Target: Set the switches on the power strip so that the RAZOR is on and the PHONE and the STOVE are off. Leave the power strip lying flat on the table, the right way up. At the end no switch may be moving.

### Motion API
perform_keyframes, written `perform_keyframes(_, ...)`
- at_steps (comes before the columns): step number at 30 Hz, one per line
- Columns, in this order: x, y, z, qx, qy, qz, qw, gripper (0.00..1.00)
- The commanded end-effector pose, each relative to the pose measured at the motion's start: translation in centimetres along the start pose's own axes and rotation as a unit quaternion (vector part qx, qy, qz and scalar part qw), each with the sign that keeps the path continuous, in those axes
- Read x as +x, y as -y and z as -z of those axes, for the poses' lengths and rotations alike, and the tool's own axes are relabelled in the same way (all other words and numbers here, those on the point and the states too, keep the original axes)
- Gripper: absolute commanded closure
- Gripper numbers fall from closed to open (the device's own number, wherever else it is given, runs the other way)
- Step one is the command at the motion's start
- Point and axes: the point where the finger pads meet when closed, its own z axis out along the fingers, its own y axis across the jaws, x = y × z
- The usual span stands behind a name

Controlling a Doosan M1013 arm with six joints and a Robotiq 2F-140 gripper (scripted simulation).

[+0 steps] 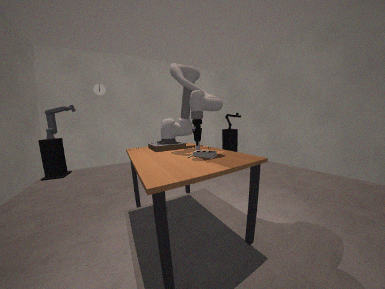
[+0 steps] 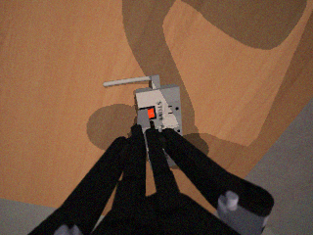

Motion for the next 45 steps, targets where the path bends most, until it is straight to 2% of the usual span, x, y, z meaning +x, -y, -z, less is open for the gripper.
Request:
perform_keyframes(1,0.1,0.1,-0.5,-0.001,0.000,-0.001,1.000,1.00)
perform_keyframes(22,0.1,0.1,-1.5,-0.001,0.000,-0.001,1.000,1.00)
perform_keyframes(45,0.1,0.1,-1.6,-0.001,0.000,-0.001,1.000,1.00)
